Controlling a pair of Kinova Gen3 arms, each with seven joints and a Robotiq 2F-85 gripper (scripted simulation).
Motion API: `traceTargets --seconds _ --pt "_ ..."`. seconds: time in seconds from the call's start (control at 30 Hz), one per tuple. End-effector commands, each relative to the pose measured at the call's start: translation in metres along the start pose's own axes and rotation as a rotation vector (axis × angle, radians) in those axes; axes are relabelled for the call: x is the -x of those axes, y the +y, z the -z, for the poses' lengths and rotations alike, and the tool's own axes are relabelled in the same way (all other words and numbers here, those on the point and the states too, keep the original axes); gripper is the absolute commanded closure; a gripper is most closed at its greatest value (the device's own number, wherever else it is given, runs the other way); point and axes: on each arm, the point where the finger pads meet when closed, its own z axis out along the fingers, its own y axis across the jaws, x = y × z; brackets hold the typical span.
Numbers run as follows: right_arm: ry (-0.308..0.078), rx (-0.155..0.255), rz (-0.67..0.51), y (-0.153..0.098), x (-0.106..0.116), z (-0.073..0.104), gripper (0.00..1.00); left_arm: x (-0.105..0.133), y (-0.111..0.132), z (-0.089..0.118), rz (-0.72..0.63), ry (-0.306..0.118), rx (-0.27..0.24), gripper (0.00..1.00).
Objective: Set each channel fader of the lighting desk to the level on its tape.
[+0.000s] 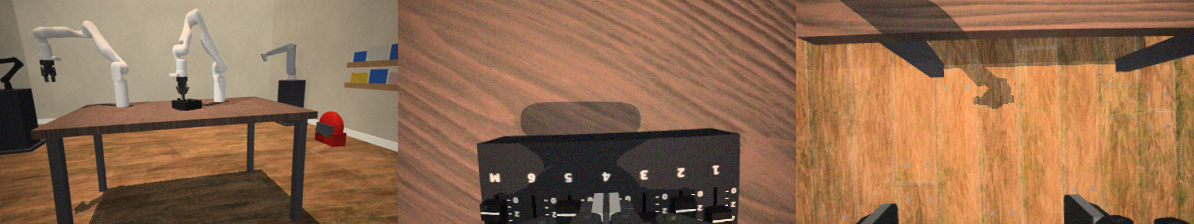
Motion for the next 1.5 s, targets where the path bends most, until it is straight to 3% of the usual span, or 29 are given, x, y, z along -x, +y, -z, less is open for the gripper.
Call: traceTargets --seconds 0.0,1.47 --pt "-0.002 0.0 0.0 0.0001 0.0003 0.0007 0.002 0.0009 0.0 0.0011 0.0 0.002 0.0 0.903" --pt "-0.002 0.0 0.0 0.0001 0.0003 0.0007 0.002 0.0066 0.0 0.0011 0.0 0.002 0.0 0.903"
